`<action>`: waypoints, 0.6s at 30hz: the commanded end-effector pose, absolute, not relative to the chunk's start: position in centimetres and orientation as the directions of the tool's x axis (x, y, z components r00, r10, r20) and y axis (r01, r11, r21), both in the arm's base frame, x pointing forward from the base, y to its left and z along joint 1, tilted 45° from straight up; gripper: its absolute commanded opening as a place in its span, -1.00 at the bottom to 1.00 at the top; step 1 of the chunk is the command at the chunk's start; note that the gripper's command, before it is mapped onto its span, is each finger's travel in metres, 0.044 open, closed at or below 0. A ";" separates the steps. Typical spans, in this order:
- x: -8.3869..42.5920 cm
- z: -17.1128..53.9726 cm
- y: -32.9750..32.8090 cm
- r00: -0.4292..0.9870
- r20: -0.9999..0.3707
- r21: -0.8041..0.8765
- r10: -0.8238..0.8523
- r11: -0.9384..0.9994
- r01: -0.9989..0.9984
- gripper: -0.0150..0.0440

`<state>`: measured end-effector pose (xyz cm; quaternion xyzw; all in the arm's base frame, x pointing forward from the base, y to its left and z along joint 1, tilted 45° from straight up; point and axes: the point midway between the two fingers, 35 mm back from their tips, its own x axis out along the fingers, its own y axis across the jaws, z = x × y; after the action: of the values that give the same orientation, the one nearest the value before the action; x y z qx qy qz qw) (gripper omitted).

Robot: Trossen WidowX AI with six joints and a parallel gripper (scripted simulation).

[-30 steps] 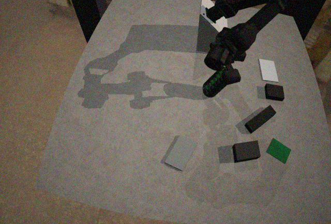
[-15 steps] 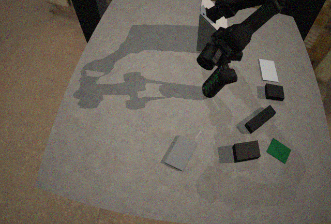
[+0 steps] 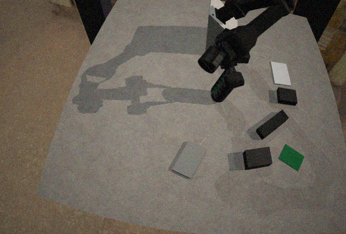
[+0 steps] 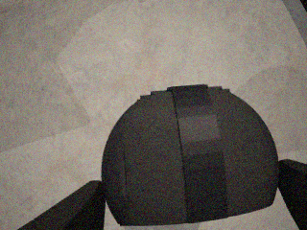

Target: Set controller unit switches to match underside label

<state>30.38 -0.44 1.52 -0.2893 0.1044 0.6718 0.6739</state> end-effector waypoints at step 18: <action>31.0 0.2 -1.9 0.083 -0.548 -0.257 0.832 -0.073 -0.964 0.65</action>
<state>30.74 -1.62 0.77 -0.2938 0.1080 0.6682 0.6749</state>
